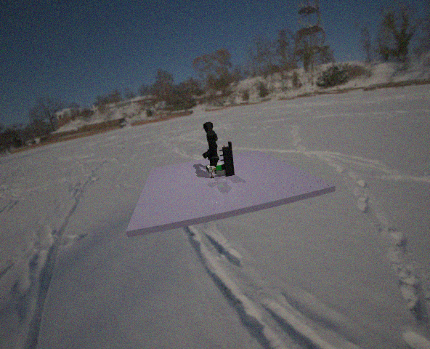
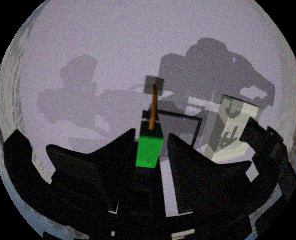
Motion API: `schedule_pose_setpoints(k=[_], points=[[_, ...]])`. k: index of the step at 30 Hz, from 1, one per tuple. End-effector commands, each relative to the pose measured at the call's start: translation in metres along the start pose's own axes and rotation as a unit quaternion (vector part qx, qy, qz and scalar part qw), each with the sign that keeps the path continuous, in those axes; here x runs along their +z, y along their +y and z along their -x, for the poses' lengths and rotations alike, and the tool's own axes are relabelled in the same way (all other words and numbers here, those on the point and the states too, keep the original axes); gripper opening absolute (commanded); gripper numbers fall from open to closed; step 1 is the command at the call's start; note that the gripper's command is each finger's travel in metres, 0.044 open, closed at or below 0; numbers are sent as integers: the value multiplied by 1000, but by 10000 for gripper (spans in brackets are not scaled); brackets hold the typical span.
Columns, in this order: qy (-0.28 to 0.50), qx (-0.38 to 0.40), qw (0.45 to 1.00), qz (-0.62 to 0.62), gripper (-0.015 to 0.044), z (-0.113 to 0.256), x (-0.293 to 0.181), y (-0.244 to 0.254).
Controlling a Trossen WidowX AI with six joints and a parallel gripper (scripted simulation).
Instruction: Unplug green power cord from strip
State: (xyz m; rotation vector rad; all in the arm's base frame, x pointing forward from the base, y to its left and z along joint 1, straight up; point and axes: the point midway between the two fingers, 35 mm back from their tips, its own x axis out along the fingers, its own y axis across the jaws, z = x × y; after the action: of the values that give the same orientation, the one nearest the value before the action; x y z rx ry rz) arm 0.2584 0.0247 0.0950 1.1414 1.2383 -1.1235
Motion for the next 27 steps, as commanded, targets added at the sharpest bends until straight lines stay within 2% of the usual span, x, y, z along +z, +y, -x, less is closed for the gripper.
schedule_pose_setpoints(k=[1, 21, 25, 27], points=[[2, 0, 1000, -2, 160, 0, -7, 0], [2, 0, 1000, -2, 160, -12, -15, 0], [1, 2, 1000, 0, 55, -9, -14, 1], [1, 2, 1000, 0, 42, -9, -14, 1]])
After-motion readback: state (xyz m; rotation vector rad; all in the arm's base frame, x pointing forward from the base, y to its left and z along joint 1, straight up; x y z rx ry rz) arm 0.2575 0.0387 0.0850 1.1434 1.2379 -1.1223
